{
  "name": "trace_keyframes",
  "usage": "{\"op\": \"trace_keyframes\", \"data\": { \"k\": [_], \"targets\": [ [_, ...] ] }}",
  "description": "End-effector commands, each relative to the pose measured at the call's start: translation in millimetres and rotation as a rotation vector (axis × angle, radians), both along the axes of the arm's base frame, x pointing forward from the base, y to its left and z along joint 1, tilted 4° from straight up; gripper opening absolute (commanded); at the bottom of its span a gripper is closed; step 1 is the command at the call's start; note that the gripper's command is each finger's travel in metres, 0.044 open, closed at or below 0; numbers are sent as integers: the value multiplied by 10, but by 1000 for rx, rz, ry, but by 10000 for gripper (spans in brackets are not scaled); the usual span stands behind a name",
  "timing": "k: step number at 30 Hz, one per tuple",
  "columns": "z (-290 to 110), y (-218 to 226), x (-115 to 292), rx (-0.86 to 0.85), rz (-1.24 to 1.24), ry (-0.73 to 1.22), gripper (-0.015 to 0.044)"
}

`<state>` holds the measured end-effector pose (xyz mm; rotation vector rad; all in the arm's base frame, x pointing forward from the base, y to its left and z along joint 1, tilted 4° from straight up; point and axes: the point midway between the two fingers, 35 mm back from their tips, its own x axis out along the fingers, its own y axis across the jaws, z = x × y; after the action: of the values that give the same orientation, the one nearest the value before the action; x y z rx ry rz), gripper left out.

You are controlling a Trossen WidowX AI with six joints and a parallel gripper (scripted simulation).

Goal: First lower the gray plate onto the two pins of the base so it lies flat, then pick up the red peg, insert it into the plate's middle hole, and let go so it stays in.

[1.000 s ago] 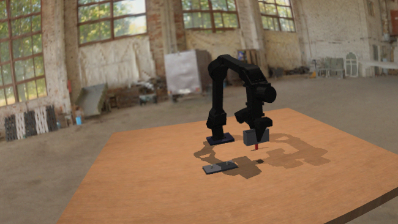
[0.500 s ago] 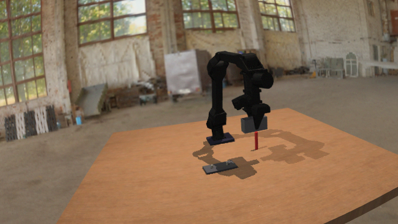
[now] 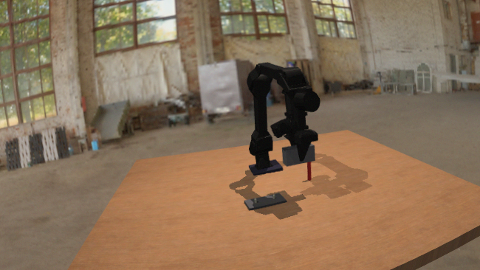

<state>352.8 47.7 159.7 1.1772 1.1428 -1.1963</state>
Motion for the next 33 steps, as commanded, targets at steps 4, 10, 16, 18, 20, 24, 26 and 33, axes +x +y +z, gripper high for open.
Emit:
{"op": "trace_keyframes", "data": {
  "k": [4,10,16,18,20,24,26,33],
  "targets": [
    [-91,-185,9,-2,9,0,0],
    [-174,-362,24,-4,15,0,0],
    [-258,-542,30,-7,21,0,0],
    [-286,-602,30,-7,23,1,0],
    [-314,-662,27,-8,25,1,0],
    [-371,-782,19,-10,29,1,0],
    [-399,-842,13,-11,31,2,0],
    [-497,-1050,-18,-14,38,3,0]
  ]
}}
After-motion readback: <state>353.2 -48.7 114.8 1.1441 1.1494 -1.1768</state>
